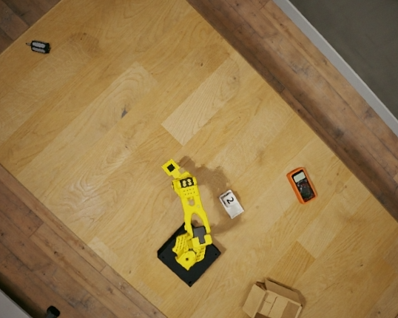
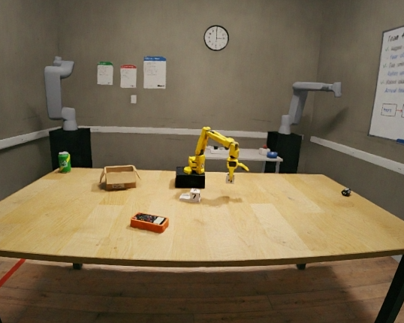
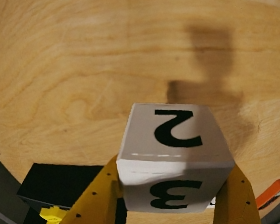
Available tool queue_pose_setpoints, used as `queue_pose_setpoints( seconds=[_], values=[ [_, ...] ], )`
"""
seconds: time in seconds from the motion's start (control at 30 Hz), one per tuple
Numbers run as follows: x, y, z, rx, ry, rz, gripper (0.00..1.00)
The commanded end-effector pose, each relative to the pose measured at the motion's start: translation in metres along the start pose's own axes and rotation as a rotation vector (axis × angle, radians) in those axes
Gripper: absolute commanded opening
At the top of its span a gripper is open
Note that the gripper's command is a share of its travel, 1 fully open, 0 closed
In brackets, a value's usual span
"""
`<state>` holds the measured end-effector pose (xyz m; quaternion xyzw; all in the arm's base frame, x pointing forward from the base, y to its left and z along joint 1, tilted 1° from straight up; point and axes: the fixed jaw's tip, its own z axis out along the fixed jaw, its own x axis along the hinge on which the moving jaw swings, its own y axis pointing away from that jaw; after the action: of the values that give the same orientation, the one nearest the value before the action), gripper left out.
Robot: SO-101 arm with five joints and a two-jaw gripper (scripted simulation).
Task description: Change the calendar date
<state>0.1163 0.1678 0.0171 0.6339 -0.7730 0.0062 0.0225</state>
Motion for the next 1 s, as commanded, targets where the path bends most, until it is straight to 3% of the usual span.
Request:
queue_pose_setpoints(
  seconds=[0.0,0.97],
  values=[
    [0.0,-0.003,-0.005,0.01,-0.022,-0.139,0.0],
    [0.011,-0.014,-0.005,0.022,-0.016,-1.152,0.0]
  ],
)
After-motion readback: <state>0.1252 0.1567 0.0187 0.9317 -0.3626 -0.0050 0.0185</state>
